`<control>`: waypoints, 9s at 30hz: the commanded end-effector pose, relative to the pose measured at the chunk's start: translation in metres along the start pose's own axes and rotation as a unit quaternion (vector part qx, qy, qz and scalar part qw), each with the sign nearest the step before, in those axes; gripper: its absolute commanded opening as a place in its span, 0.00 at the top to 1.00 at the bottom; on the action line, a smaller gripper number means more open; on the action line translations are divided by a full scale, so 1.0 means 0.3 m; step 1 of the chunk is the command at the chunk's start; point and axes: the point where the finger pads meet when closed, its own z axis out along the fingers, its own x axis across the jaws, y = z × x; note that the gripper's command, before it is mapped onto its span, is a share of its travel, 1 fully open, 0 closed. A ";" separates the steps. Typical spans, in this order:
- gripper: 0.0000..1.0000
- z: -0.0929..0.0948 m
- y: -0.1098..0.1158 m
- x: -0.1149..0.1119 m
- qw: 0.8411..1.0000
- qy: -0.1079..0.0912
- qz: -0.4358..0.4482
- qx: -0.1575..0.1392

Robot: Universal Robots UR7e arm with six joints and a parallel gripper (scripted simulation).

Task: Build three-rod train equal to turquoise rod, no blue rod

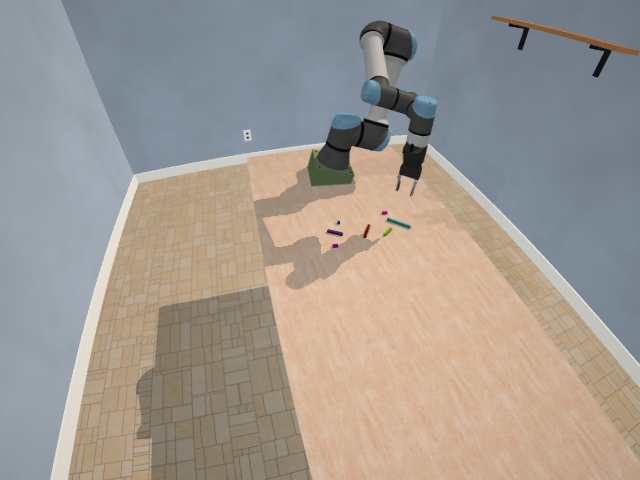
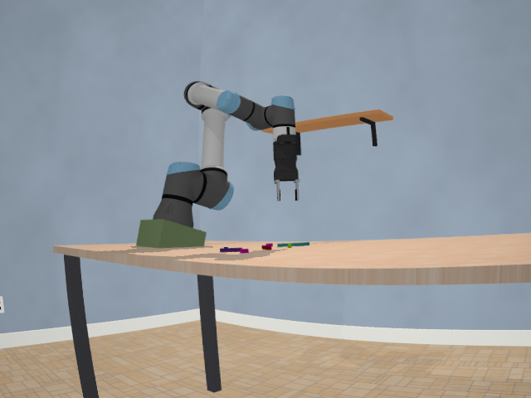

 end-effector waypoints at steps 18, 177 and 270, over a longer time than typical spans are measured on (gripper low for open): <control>0.00 -0.001 -0.001 -0.001 1.000 0.000 0.000 0.000; 0.00 0.267 -0.656 0.467 0.924 0.000 -0.382 0.001; 0.30 0.241 0.043 0.206 0.950 0.000 -0.313 0.001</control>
